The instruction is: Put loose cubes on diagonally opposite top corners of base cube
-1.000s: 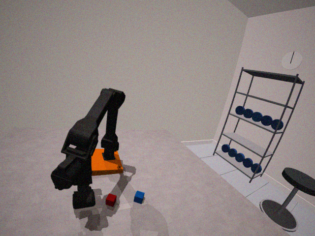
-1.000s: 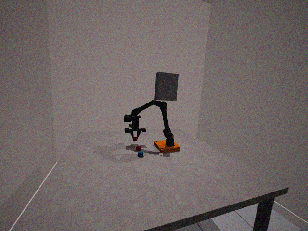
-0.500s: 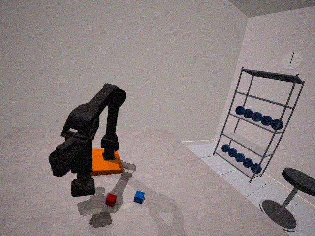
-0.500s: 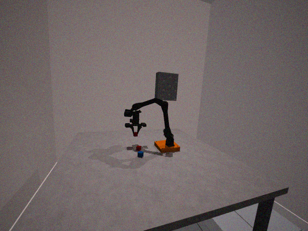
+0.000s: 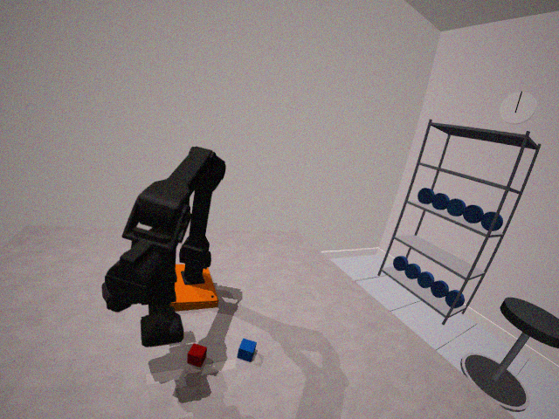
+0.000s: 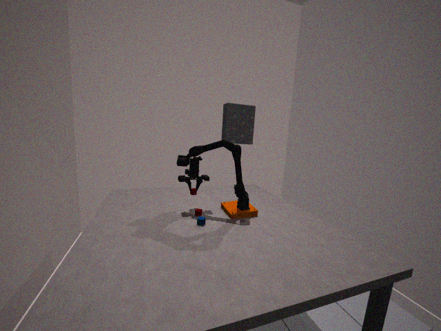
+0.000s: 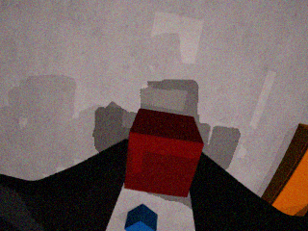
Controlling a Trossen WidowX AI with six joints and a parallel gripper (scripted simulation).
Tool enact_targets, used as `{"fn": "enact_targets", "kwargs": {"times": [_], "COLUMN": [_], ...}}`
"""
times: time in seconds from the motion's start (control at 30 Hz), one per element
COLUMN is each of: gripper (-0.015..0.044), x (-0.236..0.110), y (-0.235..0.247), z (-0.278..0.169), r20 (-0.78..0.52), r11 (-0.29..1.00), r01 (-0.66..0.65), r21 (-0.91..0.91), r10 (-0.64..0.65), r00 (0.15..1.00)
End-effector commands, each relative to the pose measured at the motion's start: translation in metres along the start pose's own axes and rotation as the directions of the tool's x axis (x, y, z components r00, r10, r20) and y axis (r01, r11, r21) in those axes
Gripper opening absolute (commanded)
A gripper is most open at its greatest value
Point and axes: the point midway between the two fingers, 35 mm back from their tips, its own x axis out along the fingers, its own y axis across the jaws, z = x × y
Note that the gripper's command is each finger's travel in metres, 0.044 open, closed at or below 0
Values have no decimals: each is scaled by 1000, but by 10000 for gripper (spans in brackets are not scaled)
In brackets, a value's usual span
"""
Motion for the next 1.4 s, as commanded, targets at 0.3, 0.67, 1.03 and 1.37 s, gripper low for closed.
{"fn": "enact_targets", "kwargs": {"times": [0.3,0.67,1.03,1.37], "gripper": [105,105,105,105], "x": [8,15,21,27], "y": [12,19,21,19], "z": [-41,-76,-112,-144], "r20": [2,0,-3,-5], "r11": [1000,999,997,995], "r01": [3,3,3,2], "r21": [-25,-51,-76,-98], "r10": [-3,-3,-3,-2], "r00": [1000,1000,1000,1000]}}
